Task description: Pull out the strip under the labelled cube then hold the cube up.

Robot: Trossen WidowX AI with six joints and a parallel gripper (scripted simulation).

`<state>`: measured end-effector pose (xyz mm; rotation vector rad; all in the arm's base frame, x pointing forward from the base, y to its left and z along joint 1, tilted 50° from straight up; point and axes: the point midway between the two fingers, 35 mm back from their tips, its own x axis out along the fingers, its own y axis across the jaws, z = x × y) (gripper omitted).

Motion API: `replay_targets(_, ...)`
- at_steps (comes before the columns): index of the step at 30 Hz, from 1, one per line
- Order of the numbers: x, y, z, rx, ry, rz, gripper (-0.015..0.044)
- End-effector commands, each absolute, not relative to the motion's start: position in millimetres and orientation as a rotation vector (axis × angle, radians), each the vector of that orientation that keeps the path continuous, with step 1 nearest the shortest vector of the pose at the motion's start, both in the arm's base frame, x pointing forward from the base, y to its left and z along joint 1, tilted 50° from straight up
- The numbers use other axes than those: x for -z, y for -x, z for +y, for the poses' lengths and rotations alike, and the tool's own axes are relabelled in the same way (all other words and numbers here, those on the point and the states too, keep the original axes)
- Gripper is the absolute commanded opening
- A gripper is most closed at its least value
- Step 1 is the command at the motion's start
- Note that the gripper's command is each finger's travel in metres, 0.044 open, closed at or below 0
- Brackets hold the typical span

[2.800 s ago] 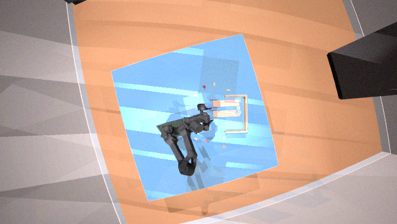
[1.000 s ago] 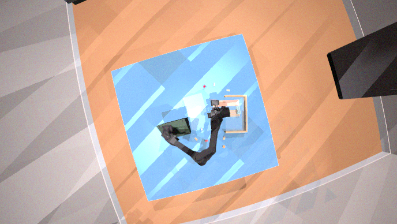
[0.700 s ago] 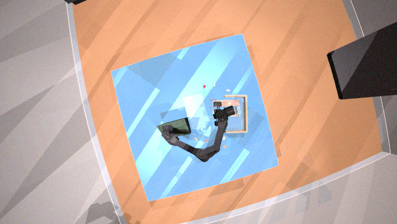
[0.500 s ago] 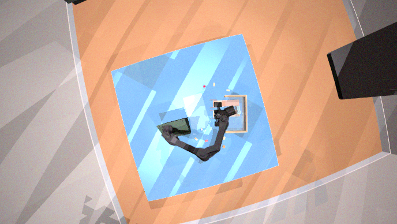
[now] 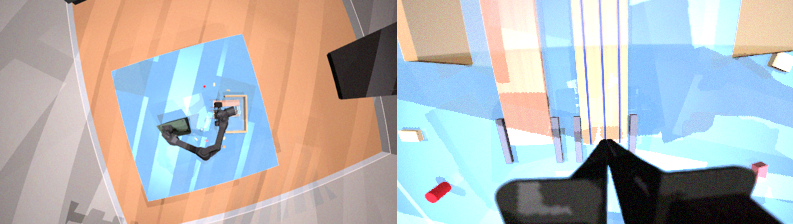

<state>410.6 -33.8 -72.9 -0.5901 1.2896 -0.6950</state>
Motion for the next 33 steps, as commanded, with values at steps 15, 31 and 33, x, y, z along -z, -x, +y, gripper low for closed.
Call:
replay_targets(15, 94.5, -413.1, -60.1, 0.698, 0.600, 1.299, 0.0000)
replay_targets(31, 105.1, -415.7, -75.4, 0.700, 0.603, 1.299, 0.0000)
replay_targets(33, 105.1, -415.7, -75.4, 0.700, 0.603, 1.299, 0.0000)
